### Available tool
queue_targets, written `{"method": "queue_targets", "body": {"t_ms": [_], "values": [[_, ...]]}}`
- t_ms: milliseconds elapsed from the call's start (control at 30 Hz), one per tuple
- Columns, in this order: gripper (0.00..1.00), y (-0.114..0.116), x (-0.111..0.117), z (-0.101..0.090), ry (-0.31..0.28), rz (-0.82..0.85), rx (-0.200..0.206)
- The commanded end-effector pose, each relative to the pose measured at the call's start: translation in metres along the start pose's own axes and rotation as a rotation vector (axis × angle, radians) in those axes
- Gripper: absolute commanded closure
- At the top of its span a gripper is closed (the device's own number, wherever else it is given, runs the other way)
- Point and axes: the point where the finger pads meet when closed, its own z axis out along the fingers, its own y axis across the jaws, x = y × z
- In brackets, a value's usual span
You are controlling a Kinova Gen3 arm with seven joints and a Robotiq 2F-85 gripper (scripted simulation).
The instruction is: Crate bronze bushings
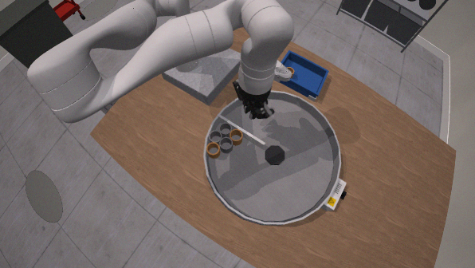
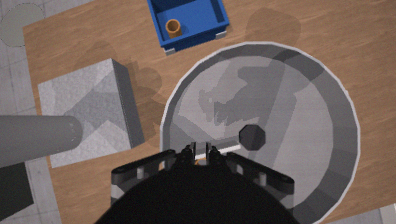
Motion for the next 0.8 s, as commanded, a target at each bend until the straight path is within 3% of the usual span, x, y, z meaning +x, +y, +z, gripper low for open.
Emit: {"method": "queue_targets", "body": {"t_ms": [0, 33, 767], "values": [[0.82, 0.008, -0.037, 0.001, -0.002, 0.01, -0.002], [0.82, 0.011, -0.048, 0.002, -0.002, 0.01, -0.002], [0.82, 0.02, -0.055, 0.002, -0.002, -0.031, -0.005]]}}
